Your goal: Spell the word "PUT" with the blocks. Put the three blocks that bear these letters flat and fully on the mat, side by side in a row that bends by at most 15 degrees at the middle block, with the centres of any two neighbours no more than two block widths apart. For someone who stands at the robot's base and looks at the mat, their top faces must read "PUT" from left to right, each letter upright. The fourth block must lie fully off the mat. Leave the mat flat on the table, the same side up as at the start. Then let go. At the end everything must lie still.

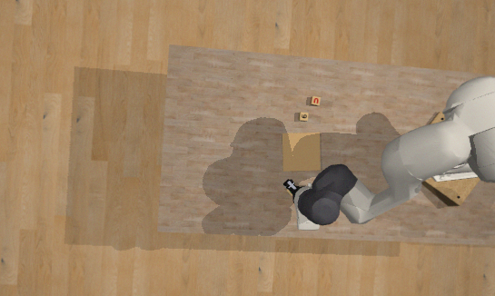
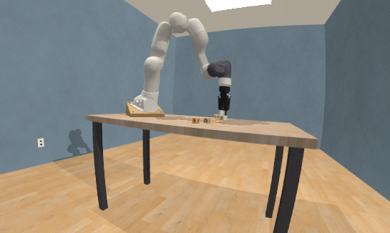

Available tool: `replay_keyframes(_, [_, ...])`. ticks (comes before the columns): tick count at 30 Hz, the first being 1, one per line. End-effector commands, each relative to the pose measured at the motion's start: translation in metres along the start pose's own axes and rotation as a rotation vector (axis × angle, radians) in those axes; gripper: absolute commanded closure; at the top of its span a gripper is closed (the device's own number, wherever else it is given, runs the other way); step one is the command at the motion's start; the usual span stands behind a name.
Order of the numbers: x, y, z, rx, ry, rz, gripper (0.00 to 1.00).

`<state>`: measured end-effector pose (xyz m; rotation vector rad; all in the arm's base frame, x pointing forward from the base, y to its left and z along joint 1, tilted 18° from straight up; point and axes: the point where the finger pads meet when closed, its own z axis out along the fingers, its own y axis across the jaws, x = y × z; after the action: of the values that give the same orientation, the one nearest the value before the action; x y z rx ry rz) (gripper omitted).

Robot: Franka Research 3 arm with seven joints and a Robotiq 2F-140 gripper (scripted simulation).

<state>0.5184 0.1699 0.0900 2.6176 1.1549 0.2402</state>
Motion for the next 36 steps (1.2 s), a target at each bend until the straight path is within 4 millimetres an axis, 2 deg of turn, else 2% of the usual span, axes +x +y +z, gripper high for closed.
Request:
replay_keyframes(1, [0.0015,0.0016,0.0,-0.003,0.003,0.001,0.72])
replay_keyframes(6, [0.0015,0.0016,0.0,-0.003,0.003,0.001,0.72])
replay_keyframes(7, [0.0015,0.0016,0.0,-0.003,0.003,0.001,0.84])
replay_keyframes(36, [0.0015,0.0016,0.0,-0.003,0.003,0.001,0.84])
